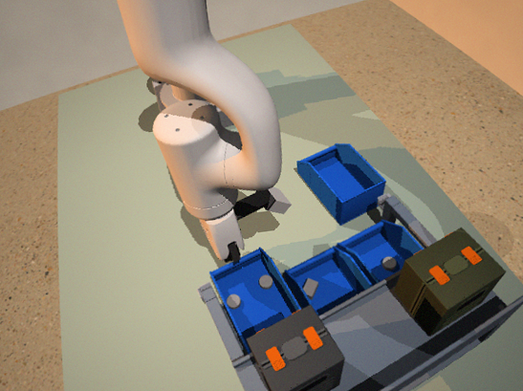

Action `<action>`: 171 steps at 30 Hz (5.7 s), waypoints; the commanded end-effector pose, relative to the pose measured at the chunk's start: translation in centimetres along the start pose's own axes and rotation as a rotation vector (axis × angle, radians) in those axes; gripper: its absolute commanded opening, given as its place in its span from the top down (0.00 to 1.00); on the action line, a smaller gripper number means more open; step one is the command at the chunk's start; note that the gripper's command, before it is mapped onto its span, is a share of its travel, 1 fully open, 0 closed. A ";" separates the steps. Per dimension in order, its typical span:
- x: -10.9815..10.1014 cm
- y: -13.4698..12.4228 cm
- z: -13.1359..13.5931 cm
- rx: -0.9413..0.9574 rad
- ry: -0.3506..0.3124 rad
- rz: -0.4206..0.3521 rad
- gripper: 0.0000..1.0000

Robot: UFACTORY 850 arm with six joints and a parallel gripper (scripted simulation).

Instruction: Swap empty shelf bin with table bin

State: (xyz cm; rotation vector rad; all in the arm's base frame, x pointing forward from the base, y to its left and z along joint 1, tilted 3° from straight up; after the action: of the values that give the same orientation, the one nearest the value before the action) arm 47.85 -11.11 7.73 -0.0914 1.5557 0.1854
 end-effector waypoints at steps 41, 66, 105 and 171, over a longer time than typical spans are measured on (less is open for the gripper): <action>0.0 -0.1 0.2 0.000 -0.002 0.000 1.00; -0.1 -0.3 1.8 0.000 -0.002 0.000 1.00; -0.1 -0.6 3.8 0.000 -0.002 0.000 1.00; -0.2 -1.3 8.0 0.000 -0.002 0.000 1.00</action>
State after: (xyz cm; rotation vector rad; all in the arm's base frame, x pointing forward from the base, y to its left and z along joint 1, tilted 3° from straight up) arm 55.90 -10.99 7.82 -0.0911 1.5557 0.1857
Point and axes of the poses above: the point where the finger pads meet when closed, its own x axis out along the fingers, its own z axis across the jaws, y = z × x, the point moved 10 cm from there along -x, back along the fingers, and after that the axes turned 9 degrees about -x, right-handed, at the moved point
